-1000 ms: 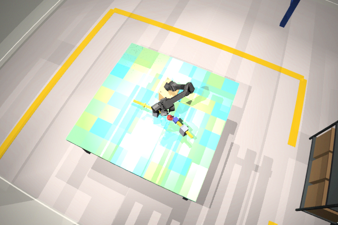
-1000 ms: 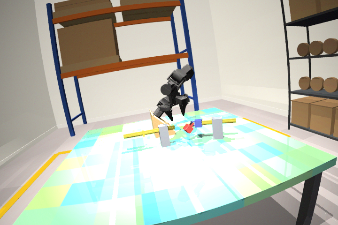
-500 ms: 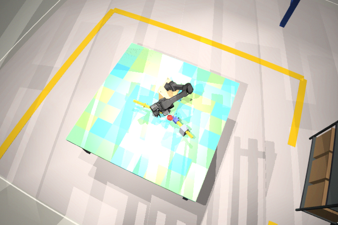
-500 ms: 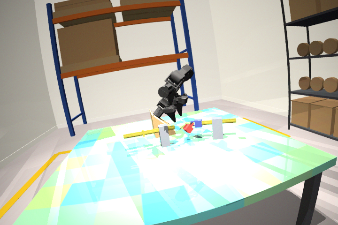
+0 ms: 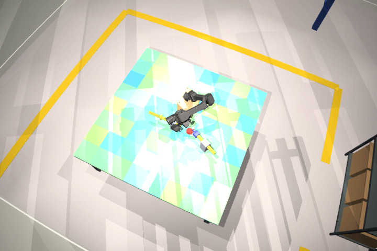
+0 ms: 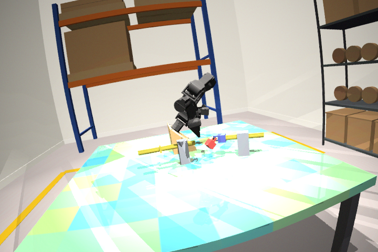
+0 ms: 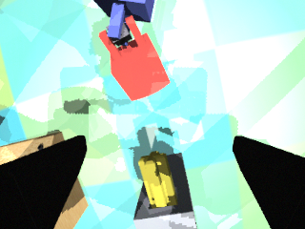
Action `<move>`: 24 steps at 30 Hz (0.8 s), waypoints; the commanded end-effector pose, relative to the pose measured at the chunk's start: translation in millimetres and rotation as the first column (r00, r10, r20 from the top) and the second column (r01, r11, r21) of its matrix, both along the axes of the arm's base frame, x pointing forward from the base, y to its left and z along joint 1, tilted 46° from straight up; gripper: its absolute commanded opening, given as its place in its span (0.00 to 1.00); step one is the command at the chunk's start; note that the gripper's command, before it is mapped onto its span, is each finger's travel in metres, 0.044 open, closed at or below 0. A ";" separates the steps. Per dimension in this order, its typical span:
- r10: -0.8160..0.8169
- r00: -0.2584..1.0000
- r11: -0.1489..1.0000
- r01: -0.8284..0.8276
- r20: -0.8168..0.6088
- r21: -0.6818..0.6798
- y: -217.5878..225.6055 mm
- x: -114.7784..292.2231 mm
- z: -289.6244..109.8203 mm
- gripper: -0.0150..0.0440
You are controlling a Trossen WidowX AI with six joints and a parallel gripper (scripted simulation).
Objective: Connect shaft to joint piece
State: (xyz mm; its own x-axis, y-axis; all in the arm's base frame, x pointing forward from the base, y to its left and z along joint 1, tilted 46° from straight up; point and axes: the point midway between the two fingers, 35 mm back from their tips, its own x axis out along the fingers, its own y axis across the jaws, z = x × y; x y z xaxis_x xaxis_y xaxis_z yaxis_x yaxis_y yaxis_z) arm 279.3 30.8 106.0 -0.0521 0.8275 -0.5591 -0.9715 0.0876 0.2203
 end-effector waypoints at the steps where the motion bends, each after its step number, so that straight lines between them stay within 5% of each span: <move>1: 0.050 0.996 0.998 -0.052 0.069 0.023 0.7 0.4 -2.1 1.00; 15: 0.215 0.904 0.967 -0.250 0.369 0.048 2.0 1.3 -6.0 1.00; 24: 0.222 0.897 0.965 -0.257 0.382 0.044 13.8 3.2 -19.4 1.00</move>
